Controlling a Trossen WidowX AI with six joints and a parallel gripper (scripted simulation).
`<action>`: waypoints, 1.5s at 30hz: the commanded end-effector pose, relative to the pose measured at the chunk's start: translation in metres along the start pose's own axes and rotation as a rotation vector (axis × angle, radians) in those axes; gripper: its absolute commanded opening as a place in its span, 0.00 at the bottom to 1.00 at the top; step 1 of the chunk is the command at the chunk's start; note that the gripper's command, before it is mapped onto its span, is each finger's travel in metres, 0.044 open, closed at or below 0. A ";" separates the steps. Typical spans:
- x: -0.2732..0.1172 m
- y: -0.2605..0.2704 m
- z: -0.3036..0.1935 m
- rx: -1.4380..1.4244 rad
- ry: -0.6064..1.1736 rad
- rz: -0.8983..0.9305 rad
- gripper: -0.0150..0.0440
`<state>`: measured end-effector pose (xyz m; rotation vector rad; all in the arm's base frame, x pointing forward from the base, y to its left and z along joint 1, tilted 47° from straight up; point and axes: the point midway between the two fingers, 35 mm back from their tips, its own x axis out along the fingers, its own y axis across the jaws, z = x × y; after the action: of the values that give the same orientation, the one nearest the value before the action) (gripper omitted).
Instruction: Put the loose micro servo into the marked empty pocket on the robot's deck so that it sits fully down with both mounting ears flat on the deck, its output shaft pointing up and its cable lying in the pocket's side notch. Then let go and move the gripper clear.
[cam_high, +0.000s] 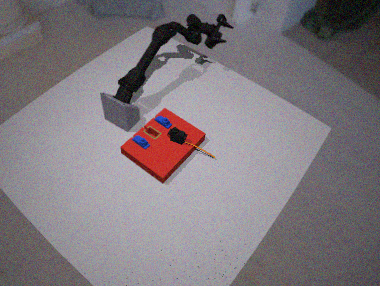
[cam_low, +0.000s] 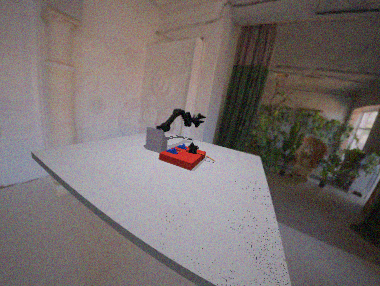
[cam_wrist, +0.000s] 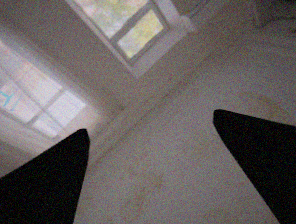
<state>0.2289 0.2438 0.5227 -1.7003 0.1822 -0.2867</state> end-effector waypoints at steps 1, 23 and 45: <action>0.000 0.000 0.000 -0.002 0.001 -0.001 0.98; 0.068 -0.002 0.029 -0.570 0.146 -0.207 1.00; 0.175 0.055 0.055 -1.205 0.157 -0.267 1.00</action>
<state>0.3910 0.2401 0.4961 -2.7793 0.2642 -0.6131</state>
